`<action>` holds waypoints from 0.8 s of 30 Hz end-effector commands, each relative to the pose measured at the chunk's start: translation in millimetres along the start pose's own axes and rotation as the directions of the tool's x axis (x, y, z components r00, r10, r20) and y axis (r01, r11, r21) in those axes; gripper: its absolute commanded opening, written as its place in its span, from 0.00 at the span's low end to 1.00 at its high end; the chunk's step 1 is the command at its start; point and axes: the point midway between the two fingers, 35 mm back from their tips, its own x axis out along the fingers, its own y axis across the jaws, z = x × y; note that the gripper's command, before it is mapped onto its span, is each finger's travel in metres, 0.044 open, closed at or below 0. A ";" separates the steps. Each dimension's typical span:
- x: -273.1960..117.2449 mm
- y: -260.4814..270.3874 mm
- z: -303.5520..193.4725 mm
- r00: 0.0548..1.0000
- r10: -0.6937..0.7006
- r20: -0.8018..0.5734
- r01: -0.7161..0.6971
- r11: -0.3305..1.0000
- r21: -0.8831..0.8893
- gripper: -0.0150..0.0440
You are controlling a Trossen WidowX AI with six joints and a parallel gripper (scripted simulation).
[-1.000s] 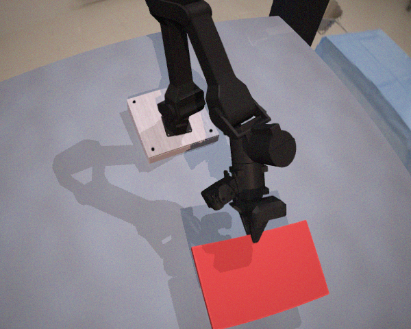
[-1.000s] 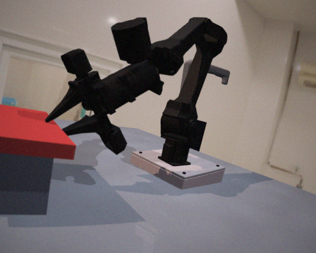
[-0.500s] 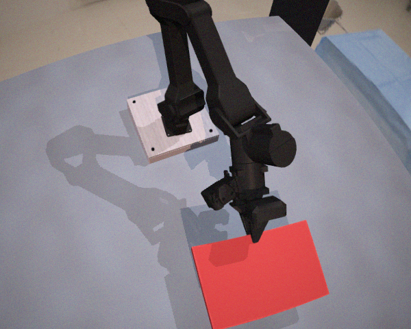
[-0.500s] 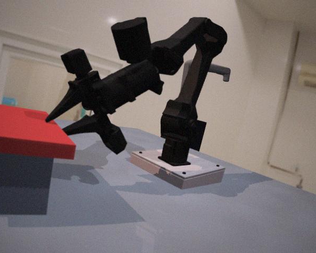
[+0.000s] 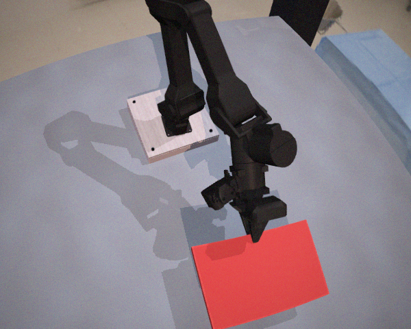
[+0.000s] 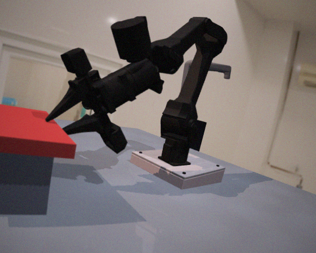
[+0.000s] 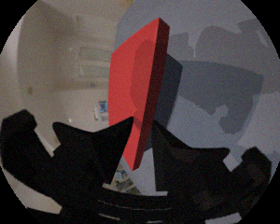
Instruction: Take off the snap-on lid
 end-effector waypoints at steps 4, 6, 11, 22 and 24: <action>-2.8 2.8 0.1 1.000 0.006 -0.002 -0.006 1.000 0.002 0.25; -3.1 3.0 0.2 1.000 0.006 -0.002 -0.006 1.000 0.002 0.25; -4.2 3.4 0.3 1.000 0.006 -0.002 -0.006 1.000 0.002 0.25; -5.9 4.9 0.5 1.000 0.006 -0.002 -0.006 1.000 0.002 0.25; -6.2 5.2 0.5 1.000 0.006 -0.002 -0.006 1.000 0.002 0.25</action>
